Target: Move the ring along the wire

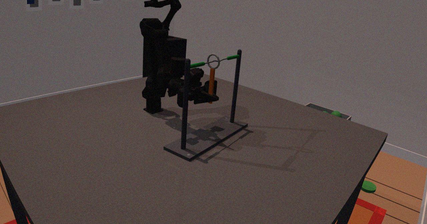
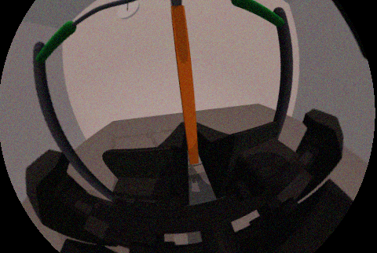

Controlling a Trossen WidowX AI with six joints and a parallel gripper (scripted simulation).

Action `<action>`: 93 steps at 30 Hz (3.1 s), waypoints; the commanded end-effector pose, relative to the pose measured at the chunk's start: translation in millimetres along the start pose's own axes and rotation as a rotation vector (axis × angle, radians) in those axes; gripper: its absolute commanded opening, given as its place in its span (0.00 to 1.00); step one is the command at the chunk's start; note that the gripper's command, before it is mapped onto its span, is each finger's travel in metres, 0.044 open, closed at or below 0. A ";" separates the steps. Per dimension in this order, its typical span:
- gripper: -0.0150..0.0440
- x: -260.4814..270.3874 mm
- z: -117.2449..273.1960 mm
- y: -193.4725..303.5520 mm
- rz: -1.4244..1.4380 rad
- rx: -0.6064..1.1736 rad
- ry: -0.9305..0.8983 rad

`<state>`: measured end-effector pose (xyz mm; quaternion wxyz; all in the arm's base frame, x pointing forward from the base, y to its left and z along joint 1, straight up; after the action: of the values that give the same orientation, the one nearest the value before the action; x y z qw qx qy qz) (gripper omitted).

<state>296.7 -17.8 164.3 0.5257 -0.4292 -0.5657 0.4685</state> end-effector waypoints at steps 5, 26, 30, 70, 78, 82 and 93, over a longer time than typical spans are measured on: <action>0.00 0.3 -0.2 -1.1 0.057 0.001 -0.014; 0.00 13.0 0.8 5.1 0.095 0.018 -0.077; 0.00 19.9 1.3 7.3 0.064 0.020 -0.084; 0.00 70.4 5.2 14.4 -0.021 0.022 -0.065; 0.00 76.8 5.4 15.6 -0.008 0.021 -0.060; 0.00 80.4 5.5 16.3 -0.005 0.021 -0.059; 0.00 90.8 5.9 18.3 -0.002 0.021 -0.059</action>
<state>282.9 71.2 161.7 0.5159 -0.4062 -0.5752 0.4878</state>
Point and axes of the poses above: the point midway between the two fingers, 35 mm back from their tips, its own z axis back along the fingers, its own x axis across the jaws, y = z × x, the point moved 3 cm from there along z, back along the fingers, and after that the axes turned 11 degrees about -z, right-handed, at the moved point
